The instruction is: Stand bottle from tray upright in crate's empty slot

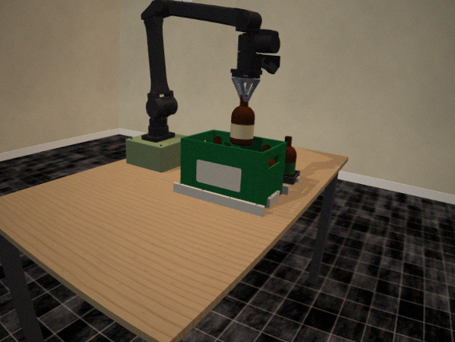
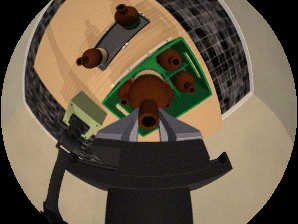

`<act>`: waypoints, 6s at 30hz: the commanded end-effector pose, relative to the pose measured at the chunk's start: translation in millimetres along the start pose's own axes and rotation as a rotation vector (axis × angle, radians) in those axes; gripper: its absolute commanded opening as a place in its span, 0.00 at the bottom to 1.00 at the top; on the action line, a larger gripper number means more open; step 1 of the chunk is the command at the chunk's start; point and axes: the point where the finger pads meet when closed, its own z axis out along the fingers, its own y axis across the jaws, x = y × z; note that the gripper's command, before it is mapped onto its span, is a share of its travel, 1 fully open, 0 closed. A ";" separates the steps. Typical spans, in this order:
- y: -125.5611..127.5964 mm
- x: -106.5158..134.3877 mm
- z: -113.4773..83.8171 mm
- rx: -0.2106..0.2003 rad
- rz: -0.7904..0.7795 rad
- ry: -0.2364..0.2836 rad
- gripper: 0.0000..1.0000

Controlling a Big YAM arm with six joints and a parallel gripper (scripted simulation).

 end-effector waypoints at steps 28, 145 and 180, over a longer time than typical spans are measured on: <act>-2.5 2.0 6.5 0.006 -0.006 -0.006 0.00; -1.7 2.4 47.9 0.004 -0.006 -0.005 0.00; -2.4 2.0 57.8 -0.001 -0.006 -0.002 0.00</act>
